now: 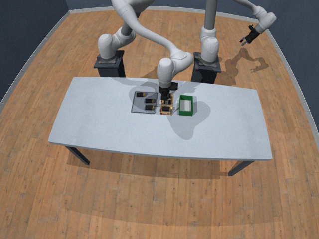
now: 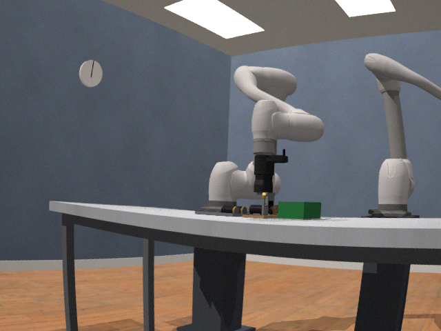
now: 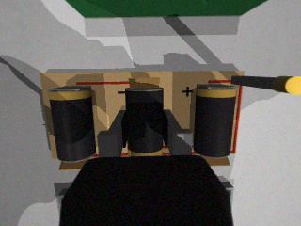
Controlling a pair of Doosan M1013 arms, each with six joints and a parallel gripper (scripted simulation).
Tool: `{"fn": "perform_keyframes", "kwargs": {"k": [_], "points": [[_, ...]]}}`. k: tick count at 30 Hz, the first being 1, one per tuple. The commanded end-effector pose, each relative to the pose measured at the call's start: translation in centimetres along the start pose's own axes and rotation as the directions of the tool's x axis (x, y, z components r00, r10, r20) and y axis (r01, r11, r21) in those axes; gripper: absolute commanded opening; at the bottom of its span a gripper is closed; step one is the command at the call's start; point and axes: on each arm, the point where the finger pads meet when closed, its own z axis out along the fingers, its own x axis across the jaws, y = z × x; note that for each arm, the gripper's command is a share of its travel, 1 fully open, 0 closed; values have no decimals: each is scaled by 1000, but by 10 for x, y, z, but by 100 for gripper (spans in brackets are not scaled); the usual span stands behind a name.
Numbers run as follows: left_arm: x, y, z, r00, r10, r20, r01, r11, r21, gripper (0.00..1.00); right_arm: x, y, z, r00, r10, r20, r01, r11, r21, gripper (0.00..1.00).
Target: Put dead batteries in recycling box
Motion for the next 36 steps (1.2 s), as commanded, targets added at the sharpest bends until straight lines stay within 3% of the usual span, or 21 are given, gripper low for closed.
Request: {"fn": "perform_keyframes", "kwargs": {"k": [1, 10, 19, 26, 36], "points": [[0, 0, -1, 1000, 0, -1, 0, 1000, -1, 100, 1, -1, -8, 1000, 1, -2, -1, 1000, 3, 57], [0, 0, -1, 1000, 0, -1, 0, 1000, -1, 100, 1, -1, -44, 1000, 1, -2, -1, 1000, 3, 57], [0, 0, -1, 1000, 0, -1, 0, 1000, -1, 100, 1, -1, -47, 1000, 1, -2, -1, 1000, 3, 57], [0, 0, -1, 1000, 0, -1, 0, 1000, -1, 100, 1, -1, -116, 1000, 1, -2, -1, 1000, 3, 57], [0, 0, -1, 1000, 0, -1, 0, 1000, -1, 100, 1, -1, -117, 1000, -3, -2, 3, 1000, 3, 57]]}}
